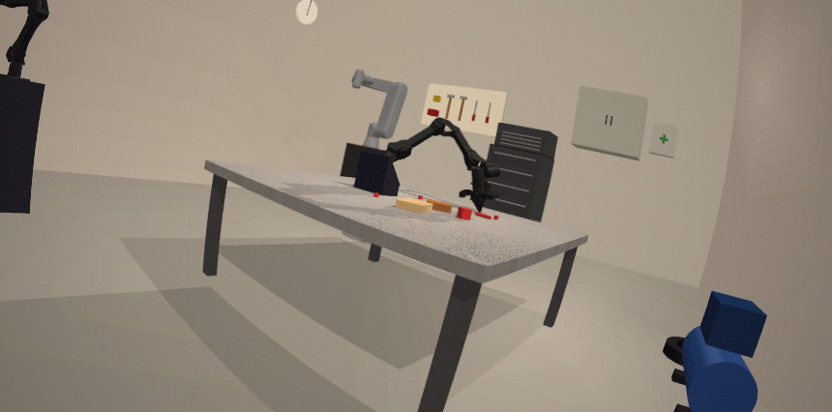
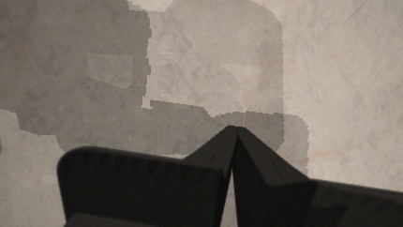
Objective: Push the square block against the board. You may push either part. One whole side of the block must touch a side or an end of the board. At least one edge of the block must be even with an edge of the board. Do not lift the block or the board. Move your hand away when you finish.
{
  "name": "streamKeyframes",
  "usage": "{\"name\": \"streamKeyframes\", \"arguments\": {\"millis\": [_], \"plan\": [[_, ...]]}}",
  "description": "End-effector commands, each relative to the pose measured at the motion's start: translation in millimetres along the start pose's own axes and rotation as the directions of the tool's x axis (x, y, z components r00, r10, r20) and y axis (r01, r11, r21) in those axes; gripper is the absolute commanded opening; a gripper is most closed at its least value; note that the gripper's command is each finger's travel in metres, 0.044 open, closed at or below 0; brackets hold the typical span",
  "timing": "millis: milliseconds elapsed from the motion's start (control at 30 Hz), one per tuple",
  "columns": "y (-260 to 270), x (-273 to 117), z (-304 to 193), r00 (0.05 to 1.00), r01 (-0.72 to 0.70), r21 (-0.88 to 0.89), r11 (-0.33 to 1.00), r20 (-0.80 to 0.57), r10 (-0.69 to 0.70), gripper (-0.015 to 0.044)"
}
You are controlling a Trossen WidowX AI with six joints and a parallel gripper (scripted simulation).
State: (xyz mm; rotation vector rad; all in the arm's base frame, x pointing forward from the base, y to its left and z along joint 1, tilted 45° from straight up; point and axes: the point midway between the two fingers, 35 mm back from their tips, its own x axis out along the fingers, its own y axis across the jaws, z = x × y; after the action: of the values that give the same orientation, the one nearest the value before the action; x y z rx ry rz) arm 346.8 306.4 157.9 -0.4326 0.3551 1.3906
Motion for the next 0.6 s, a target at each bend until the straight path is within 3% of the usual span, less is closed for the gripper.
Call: {"name": "streamKeyframes", "arguments": {"millis": [0,567], "plan": [[-18.8,-9.0,-36.4,0.997,0.015,0.11,0.994,-0.075,-0.006,0.0],[-56.3,-74.0,-177.5,0.96,0.096,0.597,0.796,-0.266,0.083,0.0]]}}
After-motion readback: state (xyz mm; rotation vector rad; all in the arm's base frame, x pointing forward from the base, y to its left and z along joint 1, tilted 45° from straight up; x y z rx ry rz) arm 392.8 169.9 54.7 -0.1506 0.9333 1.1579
